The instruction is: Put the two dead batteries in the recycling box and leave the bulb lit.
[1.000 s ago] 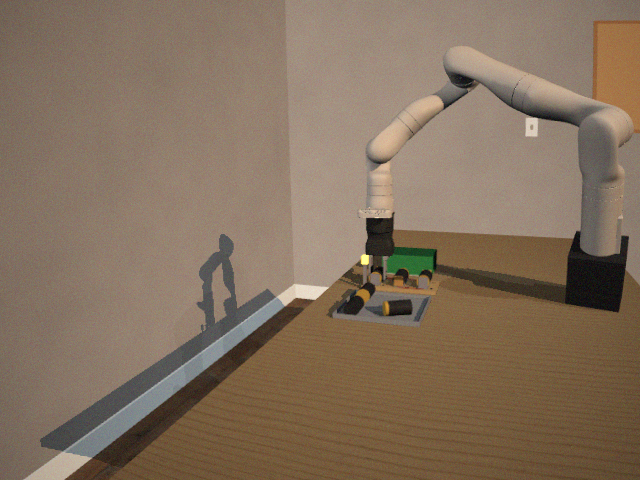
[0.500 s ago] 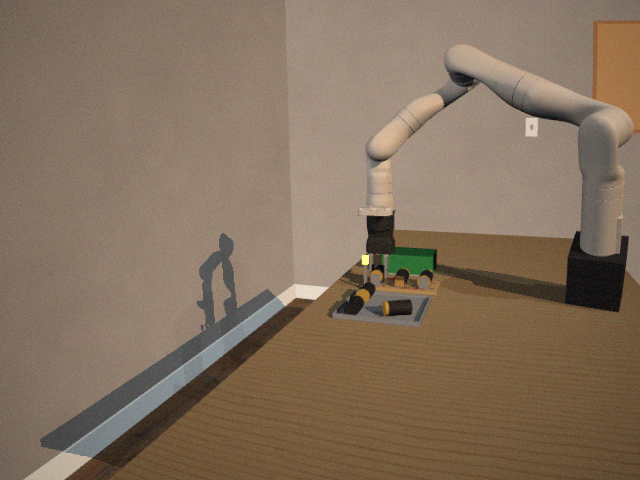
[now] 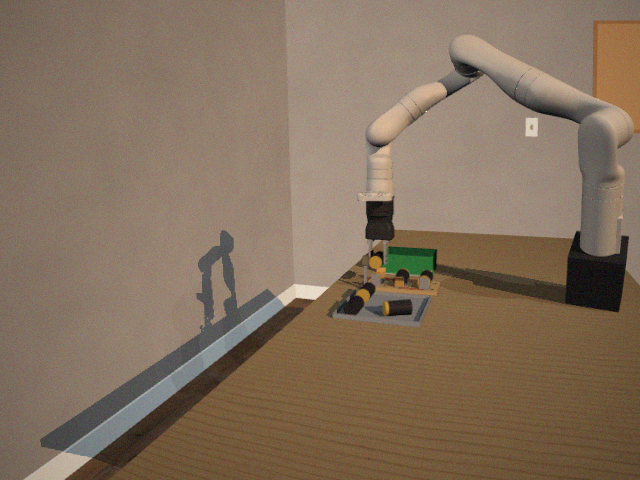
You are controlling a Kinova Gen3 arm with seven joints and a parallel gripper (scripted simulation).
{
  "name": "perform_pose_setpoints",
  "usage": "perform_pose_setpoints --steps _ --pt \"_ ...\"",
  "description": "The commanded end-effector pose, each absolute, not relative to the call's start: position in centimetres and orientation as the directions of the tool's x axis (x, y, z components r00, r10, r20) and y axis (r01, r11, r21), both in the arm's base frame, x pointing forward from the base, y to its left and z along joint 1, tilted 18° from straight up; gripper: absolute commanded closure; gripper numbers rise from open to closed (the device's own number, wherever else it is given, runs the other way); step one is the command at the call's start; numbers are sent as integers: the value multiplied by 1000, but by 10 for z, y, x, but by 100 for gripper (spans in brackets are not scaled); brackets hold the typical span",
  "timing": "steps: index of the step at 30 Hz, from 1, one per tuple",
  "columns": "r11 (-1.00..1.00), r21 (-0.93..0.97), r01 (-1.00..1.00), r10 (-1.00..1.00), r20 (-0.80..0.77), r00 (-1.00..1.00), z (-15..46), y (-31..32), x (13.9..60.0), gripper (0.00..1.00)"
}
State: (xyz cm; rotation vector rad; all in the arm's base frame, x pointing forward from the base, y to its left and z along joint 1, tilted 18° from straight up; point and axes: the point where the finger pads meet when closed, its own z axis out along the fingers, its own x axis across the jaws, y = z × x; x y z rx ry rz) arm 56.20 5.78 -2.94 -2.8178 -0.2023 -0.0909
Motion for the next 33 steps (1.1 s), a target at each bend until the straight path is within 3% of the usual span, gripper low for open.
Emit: perform_pose_setpoints --steps 1,9,33 --pt "-941 -303 148 127 88 988 -27 56 563 43" --pt "-941 -303 148 127 88 988 39 34 560 43" --pt "-943 -304 138 118 85 989 46 32 560 43"
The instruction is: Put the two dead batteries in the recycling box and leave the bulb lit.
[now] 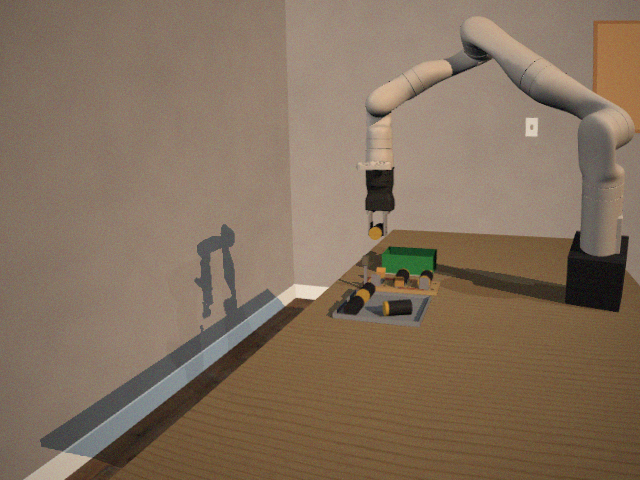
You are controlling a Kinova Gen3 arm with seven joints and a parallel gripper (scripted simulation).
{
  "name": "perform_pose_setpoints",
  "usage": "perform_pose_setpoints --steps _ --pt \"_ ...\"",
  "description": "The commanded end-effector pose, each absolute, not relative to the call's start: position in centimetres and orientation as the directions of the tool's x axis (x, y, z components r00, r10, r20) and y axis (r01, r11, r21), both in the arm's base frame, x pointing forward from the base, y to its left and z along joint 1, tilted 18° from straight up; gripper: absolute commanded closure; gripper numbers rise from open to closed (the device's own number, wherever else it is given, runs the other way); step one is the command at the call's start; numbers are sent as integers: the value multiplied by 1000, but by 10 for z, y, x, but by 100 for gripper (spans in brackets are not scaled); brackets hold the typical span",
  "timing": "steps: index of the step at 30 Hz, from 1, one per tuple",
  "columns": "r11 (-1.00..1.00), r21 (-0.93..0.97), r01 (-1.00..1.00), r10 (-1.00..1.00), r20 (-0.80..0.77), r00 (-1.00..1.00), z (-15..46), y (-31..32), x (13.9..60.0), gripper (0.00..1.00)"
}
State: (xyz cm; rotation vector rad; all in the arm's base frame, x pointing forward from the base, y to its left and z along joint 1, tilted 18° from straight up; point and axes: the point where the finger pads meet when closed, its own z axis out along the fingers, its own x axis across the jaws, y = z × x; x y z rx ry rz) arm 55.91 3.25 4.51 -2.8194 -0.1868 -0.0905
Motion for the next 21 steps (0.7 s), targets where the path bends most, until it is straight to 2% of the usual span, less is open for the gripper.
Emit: perform_pose_setpoints --steps 1,12,21 --pt "-943 -304 138 118 85 989 46 32 560 43" --pt "-943 -304 138 118 85 989 48 38 555 43" --pt "-943 -304 138 118 85 989 57 68 531 43"
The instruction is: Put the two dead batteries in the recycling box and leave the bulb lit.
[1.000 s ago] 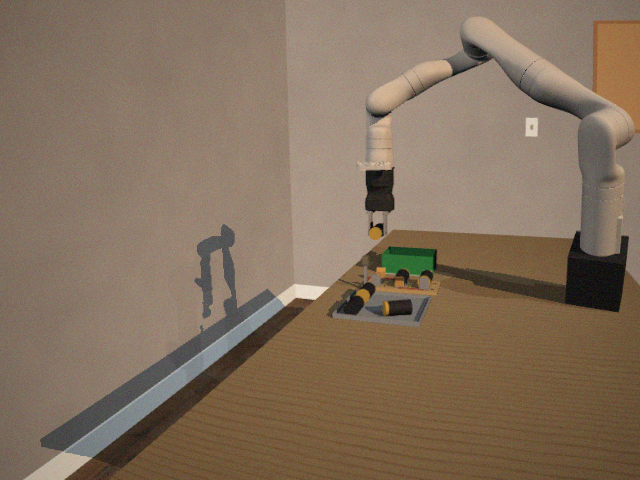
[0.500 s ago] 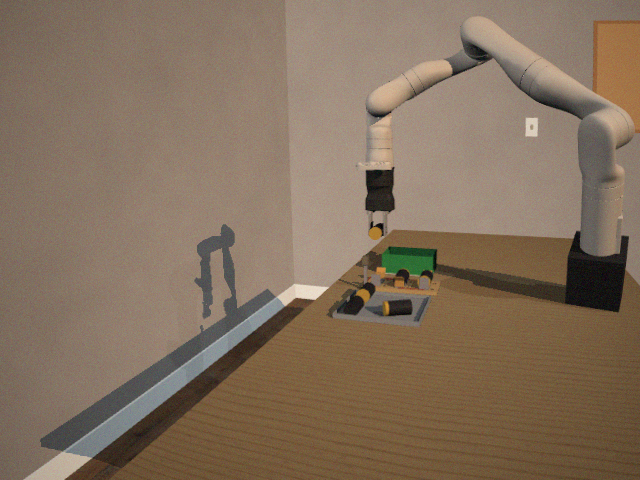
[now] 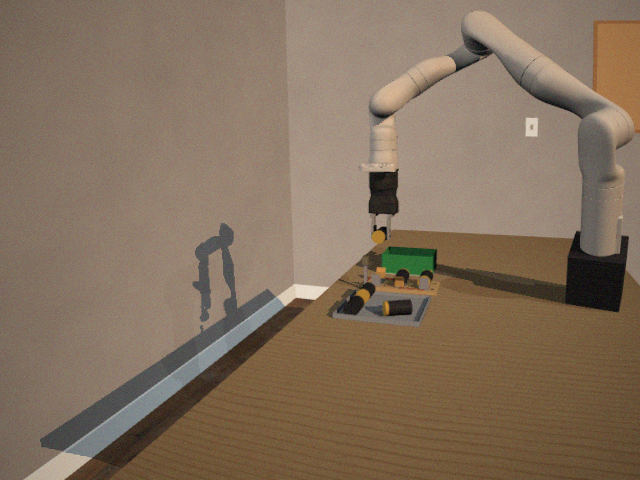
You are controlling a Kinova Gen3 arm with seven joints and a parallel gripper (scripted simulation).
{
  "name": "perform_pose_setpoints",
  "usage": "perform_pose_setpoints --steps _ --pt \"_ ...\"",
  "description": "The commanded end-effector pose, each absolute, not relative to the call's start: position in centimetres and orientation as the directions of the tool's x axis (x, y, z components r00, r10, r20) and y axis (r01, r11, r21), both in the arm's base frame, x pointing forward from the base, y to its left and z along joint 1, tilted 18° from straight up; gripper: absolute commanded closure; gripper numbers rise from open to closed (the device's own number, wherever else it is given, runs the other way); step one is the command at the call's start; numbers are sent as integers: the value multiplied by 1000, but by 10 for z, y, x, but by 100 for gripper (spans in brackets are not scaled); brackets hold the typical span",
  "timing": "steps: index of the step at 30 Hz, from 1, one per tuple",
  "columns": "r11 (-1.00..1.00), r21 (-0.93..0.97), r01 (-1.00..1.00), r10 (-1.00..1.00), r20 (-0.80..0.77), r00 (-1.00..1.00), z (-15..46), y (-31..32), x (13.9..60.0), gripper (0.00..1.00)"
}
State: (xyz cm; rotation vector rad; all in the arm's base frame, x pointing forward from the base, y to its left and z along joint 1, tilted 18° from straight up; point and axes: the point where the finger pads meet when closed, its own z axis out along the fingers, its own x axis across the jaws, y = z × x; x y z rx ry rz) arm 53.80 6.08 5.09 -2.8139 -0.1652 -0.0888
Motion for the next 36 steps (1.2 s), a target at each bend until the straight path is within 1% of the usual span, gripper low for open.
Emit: perform_pose_setpoints --steps 1,6,8,19,36 --pt "-943 -304 138 118 85 989 58 72 527 43" --pt "-943 -304 138 118 85 989 65 96 508 43" --pt "-943 -304 138 118 85 989 65 96 508 43" --pt "-943 -304 138 118 85 989 76 136 476 43" --pt "-943 -303 139 119 85 989 78 141 471 43"
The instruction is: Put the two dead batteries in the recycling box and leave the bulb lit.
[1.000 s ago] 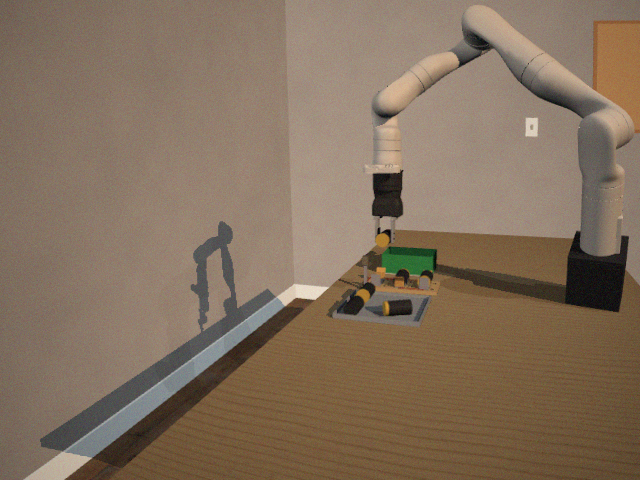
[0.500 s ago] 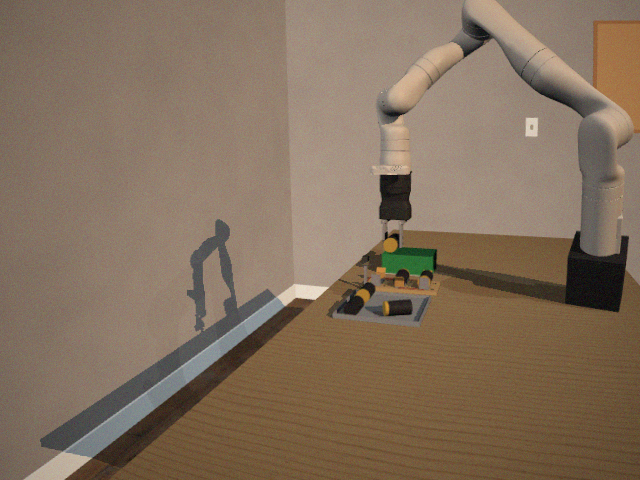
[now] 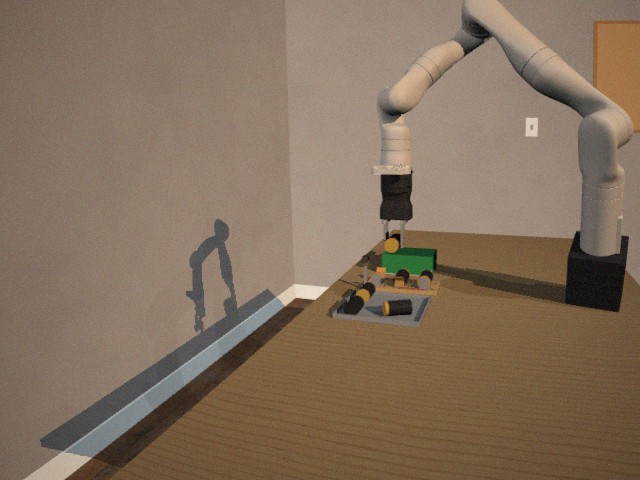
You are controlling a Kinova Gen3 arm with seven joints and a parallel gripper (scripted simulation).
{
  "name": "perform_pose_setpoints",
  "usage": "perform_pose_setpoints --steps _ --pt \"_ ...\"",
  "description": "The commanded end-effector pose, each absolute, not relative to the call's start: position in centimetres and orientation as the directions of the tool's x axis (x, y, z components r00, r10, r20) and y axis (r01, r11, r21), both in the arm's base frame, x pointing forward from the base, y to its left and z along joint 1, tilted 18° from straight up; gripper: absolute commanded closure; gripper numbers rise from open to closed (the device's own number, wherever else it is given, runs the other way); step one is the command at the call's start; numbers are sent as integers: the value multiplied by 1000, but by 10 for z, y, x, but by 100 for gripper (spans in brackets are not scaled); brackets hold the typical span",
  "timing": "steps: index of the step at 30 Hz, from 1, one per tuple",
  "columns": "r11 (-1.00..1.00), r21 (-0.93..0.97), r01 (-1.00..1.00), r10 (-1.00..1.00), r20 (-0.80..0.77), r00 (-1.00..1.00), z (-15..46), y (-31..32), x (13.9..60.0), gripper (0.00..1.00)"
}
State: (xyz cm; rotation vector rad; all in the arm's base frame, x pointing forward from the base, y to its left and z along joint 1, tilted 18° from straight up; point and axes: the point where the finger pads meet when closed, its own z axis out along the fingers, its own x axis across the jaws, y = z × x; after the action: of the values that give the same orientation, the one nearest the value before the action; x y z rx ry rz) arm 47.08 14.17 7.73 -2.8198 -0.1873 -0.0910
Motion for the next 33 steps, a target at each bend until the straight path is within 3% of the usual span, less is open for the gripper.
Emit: perform_pose_setpoints --steps 1,18,33 --pt "-943 -303 140 119 85 989 78 141 471 43" --pt "-942 -303 142 122 86 989 75 143 472 43" --pt "-942 -303 142 122 86 989 -3 168 475 43"
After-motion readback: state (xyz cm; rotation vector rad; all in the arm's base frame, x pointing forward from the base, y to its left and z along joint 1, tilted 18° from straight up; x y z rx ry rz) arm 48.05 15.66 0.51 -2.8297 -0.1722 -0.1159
